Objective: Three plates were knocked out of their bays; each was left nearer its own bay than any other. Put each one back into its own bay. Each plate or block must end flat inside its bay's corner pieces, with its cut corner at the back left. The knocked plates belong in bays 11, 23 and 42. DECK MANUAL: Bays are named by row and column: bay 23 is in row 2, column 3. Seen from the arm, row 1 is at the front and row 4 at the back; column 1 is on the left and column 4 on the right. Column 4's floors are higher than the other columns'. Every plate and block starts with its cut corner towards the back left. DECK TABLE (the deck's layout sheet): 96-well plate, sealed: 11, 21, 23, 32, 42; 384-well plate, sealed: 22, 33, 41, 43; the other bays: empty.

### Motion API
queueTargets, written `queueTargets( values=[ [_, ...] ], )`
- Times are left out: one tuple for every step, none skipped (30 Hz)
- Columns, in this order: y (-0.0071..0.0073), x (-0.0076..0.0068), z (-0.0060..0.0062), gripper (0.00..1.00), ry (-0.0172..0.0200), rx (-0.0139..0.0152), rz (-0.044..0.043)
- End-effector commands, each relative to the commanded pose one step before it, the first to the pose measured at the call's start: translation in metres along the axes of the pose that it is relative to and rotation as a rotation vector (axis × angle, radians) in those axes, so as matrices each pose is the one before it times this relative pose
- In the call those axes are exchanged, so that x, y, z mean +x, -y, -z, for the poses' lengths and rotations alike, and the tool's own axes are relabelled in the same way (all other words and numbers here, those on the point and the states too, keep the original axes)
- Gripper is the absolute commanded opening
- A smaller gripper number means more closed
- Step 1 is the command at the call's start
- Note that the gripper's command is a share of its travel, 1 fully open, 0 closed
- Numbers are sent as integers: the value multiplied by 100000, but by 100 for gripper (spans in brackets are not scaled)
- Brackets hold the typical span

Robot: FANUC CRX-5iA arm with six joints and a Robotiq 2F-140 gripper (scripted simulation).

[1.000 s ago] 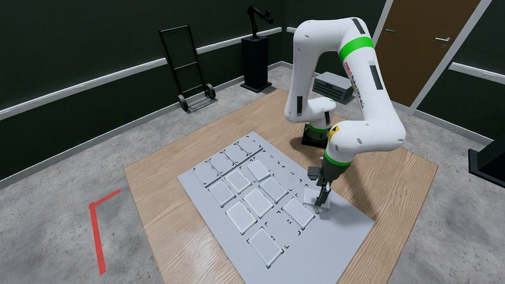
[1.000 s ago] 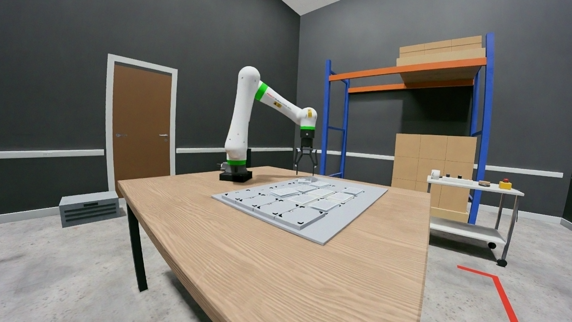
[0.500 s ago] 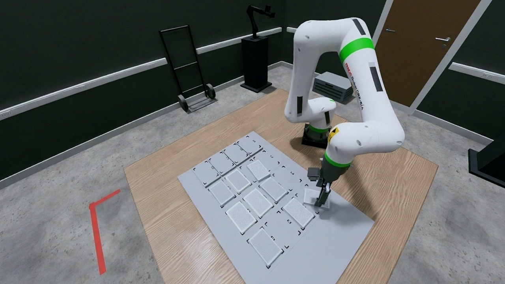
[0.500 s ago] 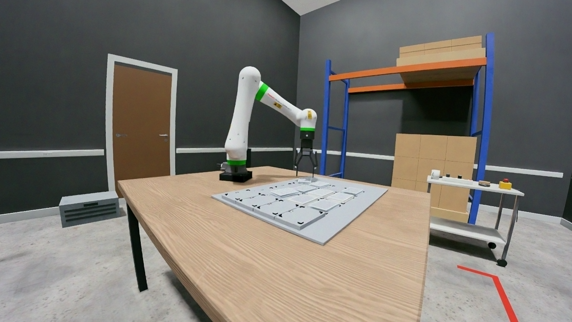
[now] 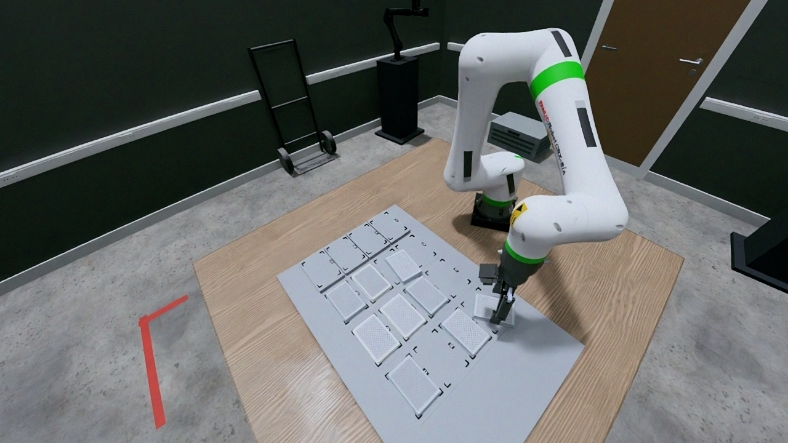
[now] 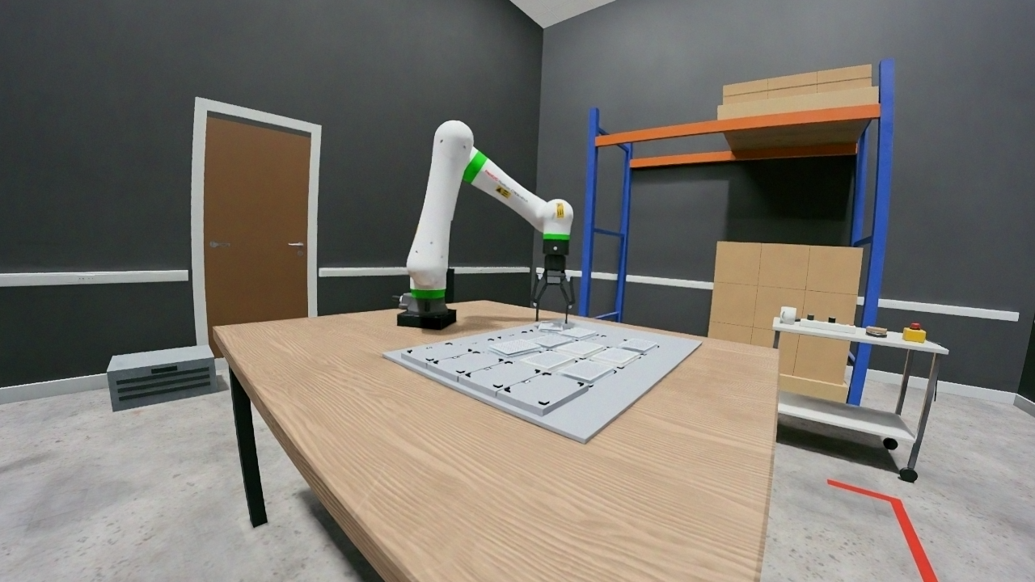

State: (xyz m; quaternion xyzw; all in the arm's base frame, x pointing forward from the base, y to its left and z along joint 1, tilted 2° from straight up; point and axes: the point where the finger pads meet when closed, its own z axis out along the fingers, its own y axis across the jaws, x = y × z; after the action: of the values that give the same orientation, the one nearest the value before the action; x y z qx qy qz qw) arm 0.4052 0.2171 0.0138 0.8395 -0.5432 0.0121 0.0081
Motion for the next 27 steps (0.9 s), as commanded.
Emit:
queueTargets(
  values=[
    [64, -4, 70, 70, 5, 164, 20],
    [0, 0, 0, 70, 0, 0, 0],
    [0, 0, 0, 70, 0, 0, 0],
    [0, 0, 0, 70, 0, 0, 0],
    [0, 0, 0, 70, 0, 0, 0],
    [0, 0, 0, 70, 0, 0, 0],
    [0, 0, 0, 70, 0, 0, 0],
    [0, 0, 0, 70, 0, 0, 0],
    [0, 0, 0, 70, 0, 0, 0],
    [0, 0, 0, 70, 0, 0, 0],
    [0, 0, 0, 70, 0, 0, 0],
    [0, 0, 0, 70, 0, 0, 0],
    [-1, 0, -135, 70, 1, -2, -1],
    [0, 0, -130, 70, 0, -1, 0],
    [0, 0, -132, 70, 0, -1, 0],
    [0, 0, -133, 70, 0, 0, 0],
    [0, 0, -133, 70, 0, 0, 0],
    [0, 0, -133, 70, 0, 0, 0],
    [0, 0, -133, 70, 0, 0, 0],
    [0, 0, -133, 70, 0, 0, 0],
    [0, 0, -133, 70, 0, 0, 0],
    [0, 0, 0, 70, 0, 0, 0],
    [0, 0, 0, 70, 0, 0, 0],
    [1, 0, -138, 70, 0, 2, 0],
    [0, 0, -131, 70, 0, -1, 0],
    [0, 0, -132, 70, 0, -1, 0],
    [0, 0, -133, 70, 0, 0, 0]
  ],
)
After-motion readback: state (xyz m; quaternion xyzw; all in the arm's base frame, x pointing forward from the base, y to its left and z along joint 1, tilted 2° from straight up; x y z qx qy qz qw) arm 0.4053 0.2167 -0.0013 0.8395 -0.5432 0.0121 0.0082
